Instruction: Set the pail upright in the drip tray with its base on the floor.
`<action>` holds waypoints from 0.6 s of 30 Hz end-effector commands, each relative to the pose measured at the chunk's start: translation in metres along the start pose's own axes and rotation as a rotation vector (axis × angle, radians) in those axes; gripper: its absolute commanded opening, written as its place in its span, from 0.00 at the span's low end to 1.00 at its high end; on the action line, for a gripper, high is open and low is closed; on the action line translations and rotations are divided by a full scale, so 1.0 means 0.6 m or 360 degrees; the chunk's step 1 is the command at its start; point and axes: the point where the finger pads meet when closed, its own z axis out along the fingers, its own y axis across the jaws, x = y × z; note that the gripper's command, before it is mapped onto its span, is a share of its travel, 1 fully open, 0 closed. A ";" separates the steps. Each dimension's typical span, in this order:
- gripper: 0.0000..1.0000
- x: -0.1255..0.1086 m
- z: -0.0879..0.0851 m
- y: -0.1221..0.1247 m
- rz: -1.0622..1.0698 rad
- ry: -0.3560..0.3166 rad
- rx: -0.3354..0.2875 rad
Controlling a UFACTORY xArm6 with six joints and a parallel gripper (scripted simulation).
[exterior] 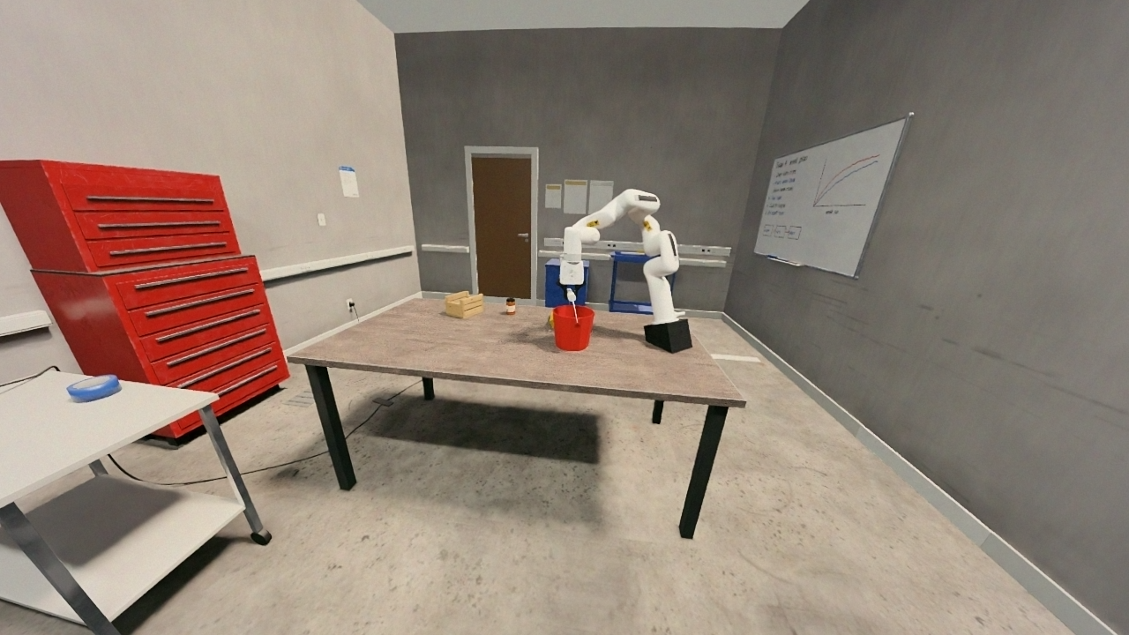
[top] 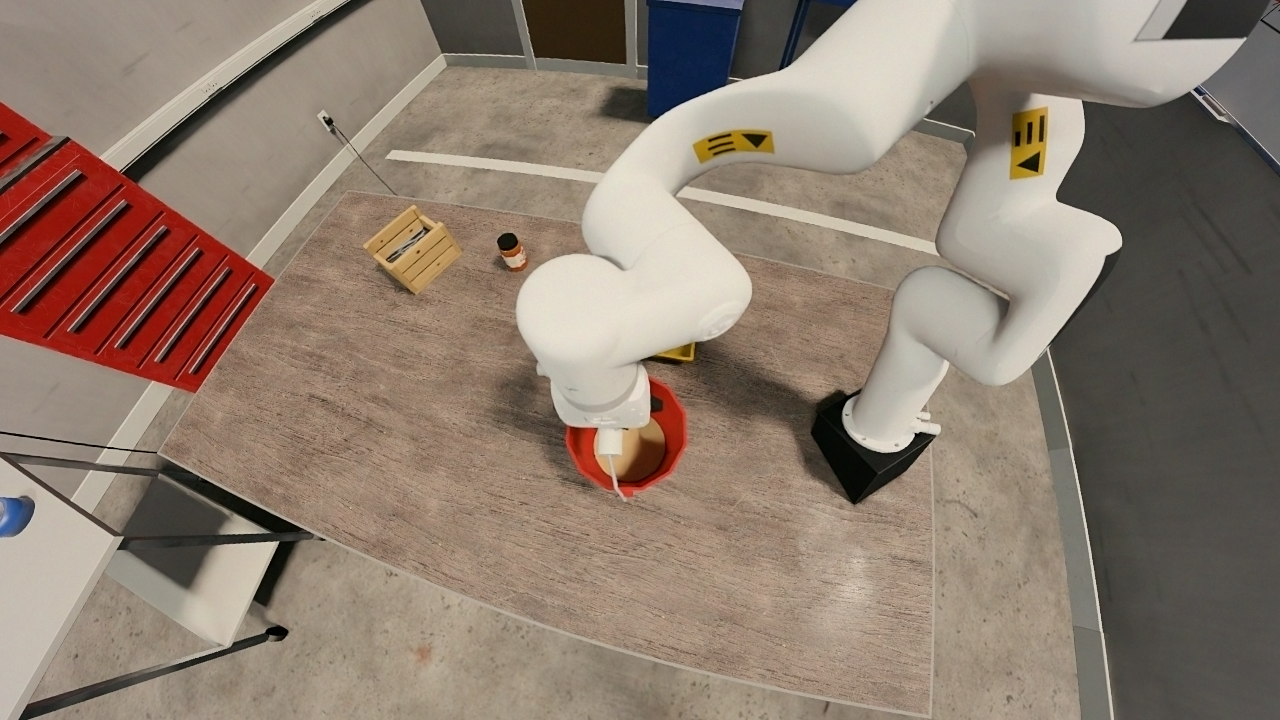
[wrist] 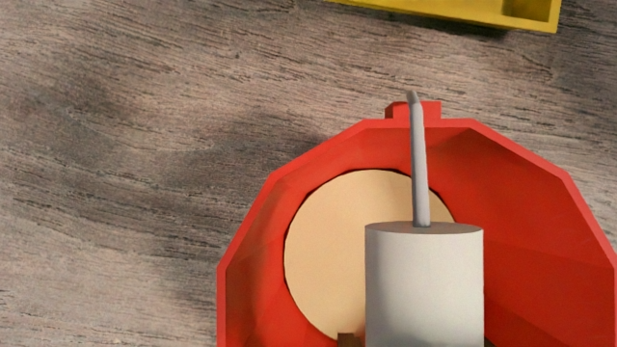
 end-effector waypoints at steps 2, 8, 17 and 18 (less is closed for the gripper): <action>0.00 0.000 -0.004 -0.002 0.0002 -0.0003 0.0007; 0.00 0.000 -0.007 -0.002 0.0002 -0.0003 0.0007; 0.00 0.000 -0.019 -0.002 0.0002 -0.0003 0.0007; 0.00 0.000 -0.019 -0.002 0.0002 -0.0003 0.0007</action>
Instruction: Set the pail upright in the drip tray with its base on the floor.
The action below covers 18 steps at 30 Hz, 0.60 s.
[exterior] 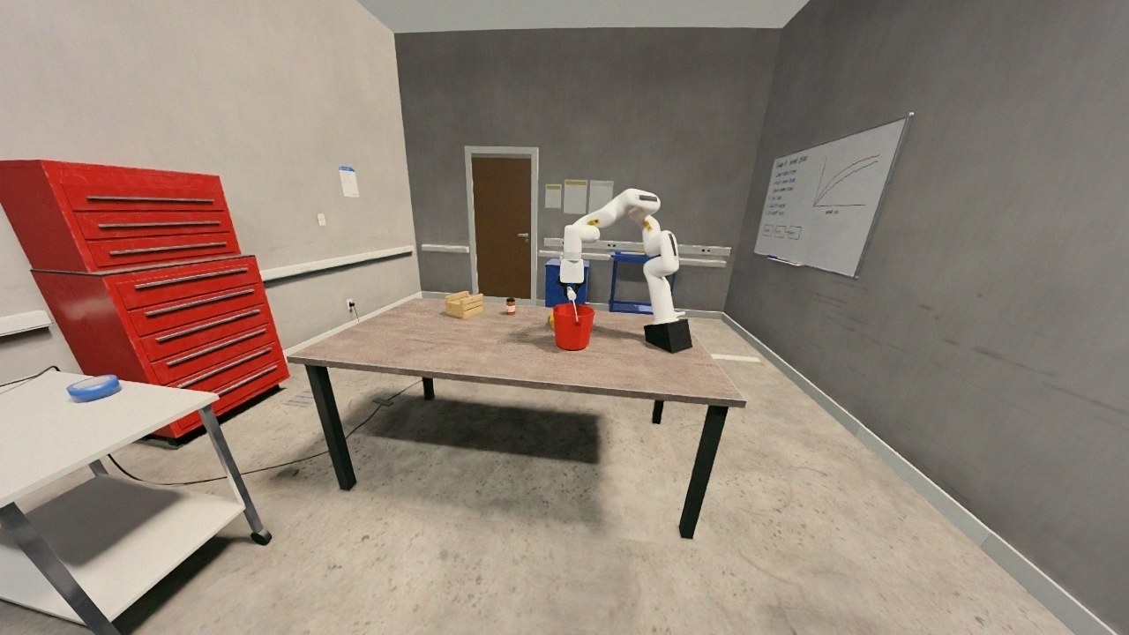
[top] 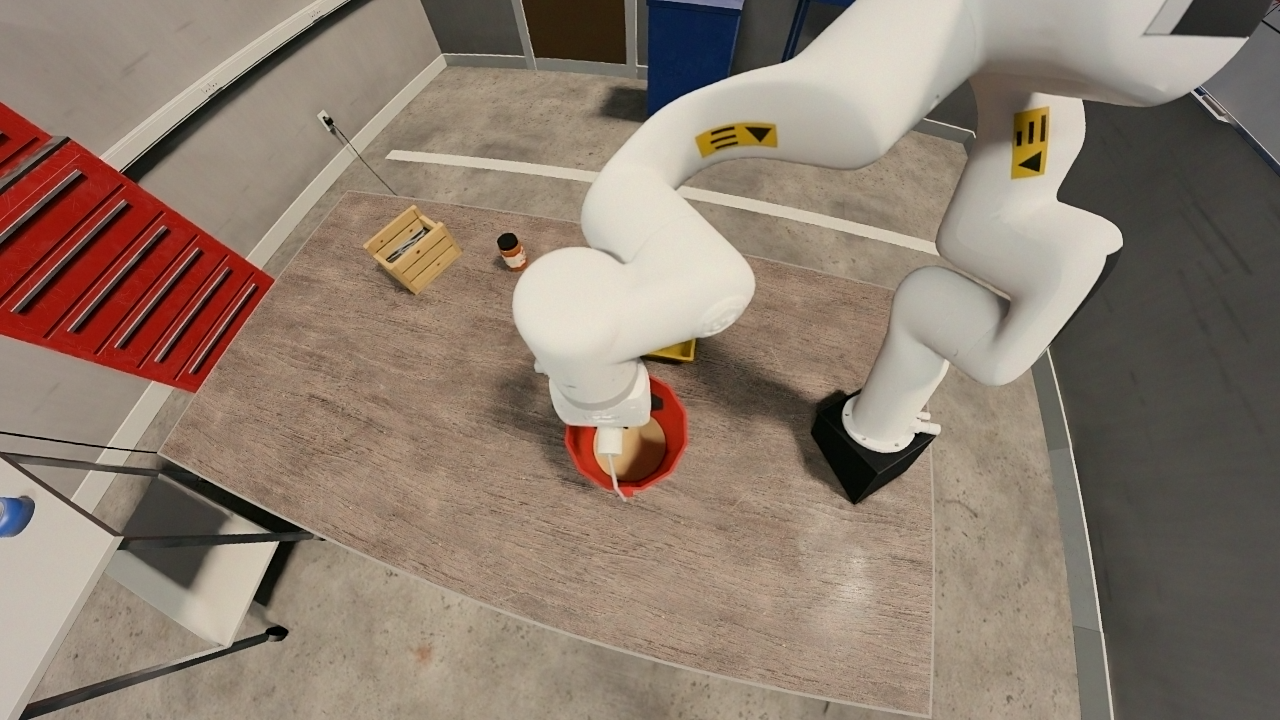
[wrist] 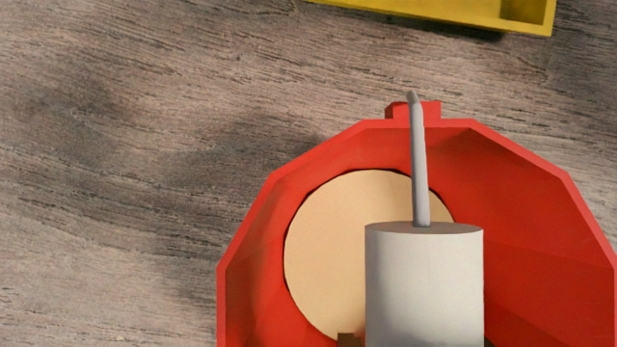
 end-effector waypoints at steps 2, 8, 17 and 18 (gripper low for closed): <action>0.00 0.000 -0.010 -0.002 0.0002 -0.0003 0.0008; 0.00 0.000 -0.023 -0.002 0.0002 -0.0003 0.0008; 0.00 0.000 -0.045 -0.002 0.0002 -0.0003 0.0008; 0.00 0.000 -0.045 -0.002 0.0002 -0.0003 0.0008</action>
